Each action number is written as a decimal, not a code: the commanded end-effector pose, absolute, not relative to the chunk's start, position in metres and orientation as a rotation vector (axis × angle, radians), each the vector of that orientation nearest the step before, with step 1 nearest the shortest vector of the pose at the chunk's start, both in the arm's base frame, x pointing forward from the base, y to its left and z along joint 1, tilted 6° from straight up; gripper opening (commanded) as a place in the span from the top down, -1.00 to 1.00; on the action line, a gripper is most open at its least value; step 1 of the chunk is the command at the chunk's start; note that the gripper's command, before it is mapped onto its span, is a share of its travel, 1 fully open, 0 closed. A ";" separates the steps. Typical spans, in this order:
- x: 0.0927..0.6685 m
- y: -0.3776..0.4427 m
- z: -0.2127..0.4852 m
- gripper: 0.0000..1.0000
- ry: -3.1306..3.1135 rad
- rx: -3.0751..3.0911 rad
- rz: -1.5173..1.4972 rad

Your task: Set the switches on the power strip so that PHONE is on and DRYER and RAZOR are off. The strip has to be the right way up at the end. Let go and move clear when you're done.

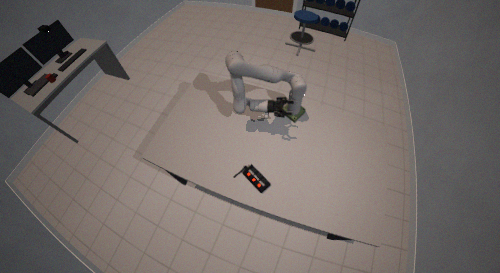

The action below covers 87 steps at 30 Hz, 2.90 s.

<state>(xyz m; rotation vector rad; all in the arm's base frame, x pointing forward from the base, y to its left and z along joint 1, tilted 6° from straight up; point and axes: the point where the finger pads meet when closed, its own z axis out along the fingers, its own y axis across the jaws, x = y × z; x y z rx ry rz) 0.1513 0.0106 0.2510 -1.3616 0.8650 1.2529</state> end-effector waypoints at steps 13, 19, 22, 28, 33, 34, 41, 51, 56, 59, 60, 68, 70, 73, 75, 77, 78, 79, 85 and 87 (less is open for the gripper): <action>0.151 0.011 0.251 -1.00 0.865 -1.362 1.252; 0.151 0.011 0.251 1.00 0.865 -1.362 1.252; 0.151 0.011 0.251 1.00 0.865 -1.362 1.252; 0.151 0.011 0.251 1.00 0.865 -1.362 1.252; 0.151 0.011 0.251 1.00 0.865 -1.362 1.252; 0.151 0.011 0.251 1.00 0.865 -1.362 1.252; 0.151 0.011 0.251 1.00 0.865 -1.362 1.253; 0.154 0.011 0.251 1.00 0.878 -1.358 1.250; 0.159 0.010 0.249 1.00 0.905 -1.359 1.240; 0.165 0.009 0.247 1.00 0.932 -1.357 1.229; 0.167 0.008 0.246 1.00 0.943 -1.355 1.225; 0.187 0.004 0.243 1.00 1.033 -1.335 1.189; 0.195 0.004 0.241 1.00 1.070 -1.329 1.175; 0.210 0.002 0.238 1.00 1.142 -1.313 1.146; 0.222 0.000 0.236 1.00 1.195 -1.299 1.124; 0.235 -0.001 0.234 1.00 1.254 -1.285 1.099; 0.242 -0.002 0.233 1.00 1.285 -1.277 1.086; 0.249 -0.002 0.232 1.00 1.317 -1.267 1.071; 0.279 -0.003 0.226 1.00 1.456 -1.230 1.011; 0.296 -0.004 0.223 1.00 1.529 -1.206 0.975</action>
